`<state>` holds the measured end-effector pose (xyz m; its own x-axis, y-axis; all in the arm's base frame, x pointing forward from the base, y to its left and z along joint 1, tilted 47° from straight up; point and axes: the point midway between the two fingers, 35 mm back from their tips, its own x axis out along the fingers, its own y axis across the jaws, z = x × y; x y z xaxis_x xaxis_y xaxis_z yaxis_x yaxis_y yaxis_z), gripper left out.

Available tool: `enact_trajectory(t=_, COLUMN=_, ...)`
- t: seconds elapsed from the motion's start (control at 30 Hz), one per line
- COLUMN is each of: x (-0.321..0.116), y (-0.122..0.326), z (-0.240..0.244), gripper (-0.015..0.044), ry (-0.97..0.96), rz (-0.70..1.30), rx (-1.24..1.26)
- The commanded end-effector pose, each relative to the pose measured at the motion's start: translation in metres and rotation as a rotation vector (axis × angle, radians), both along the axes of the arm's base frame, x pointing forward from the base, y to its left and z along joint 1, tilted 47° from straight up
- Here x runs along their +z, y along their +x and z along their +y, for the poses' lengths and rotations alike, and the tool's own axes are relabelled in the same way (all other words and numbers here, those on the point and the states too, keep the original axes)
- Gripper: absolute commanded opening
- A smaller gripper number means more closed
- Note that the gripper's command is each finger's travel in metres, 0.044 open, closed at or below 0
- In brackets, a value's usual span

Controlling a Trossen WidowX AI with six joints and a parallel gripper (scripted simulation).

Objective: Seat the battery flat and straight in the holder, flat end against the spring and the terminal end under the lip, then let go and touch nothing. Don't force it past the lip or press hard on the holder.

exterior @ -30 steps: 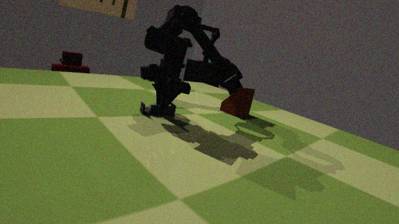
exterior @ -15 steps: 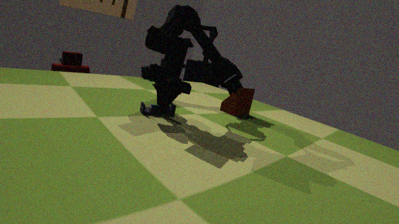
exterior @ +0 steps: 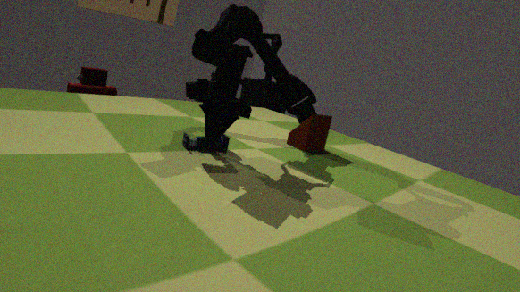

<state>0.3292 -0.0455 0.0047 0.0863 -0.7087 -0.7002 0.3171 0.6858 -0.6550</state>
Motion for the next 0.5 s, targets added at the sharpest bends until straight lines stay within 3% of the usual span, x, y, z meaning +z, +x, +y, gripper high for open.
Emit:
enact_trajectory(t=0.0, x=0.004, y=0.001, z=0.003, gripper=0.0165, ry=0.004, rz=-0.007, rx=-0.005)
enact_trajectory(t=0.03, x=0.004, y=0.001, z=0.003, gripper=0.0165, ry=0.004, rz=-0.007, rx=-0.005)
enact_trajectory(t=0.37, x=0.049, y=0.004, z=0.053, gripper=0.0428, ry=0.007, rz=-0.006, rx=-0.004)
enact_trajectory(t=0.47, x=0.052, y=0.005, z=0.058, gripper=0.044, ry=0.007, rz=-0.007, rx=-0.004)
